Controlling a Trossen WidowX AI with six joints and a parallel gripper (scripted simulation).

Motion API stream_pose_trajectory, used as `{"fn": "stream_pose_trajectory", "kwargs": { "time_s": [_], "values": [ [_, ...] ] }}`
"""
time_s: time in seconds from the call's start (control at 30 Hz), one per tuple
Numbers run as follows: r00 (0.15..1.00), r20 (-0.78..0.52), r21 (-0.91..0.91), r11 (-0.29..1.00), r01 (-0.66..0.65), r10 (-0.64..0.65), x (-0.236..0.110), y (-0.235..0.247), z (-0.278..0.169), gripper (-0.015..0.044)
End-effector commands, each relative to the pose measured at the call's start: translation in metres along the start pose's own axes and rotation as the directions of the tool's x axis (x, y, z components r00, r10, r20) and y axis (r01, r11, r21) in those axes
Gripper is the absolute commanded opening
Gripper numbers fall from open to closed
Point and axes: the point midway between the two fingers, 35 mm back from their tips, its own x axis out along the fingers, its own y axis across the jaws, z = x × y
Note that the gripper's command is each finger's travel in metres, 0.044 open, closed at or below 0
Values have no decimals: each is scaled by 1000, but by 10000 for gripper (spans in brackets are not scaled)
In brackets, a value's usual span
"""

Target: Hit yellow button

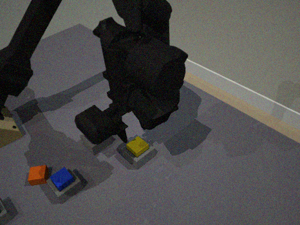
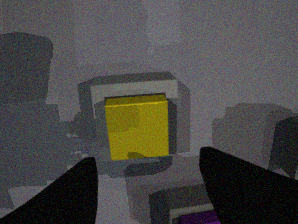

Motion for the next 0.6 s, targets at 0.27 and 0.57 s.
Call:
{"fn": "stream_pose_trajectory", "kwargs": {
  "time_s": [0.27, 0.57],
  "values": [
    [1000, 14, 1, 1000, -6, 6, 4, 2, 0, 20],
    [1000, 14, 1, 1000, -6, 6, 8, 1, 0, 20]
  ]
}}
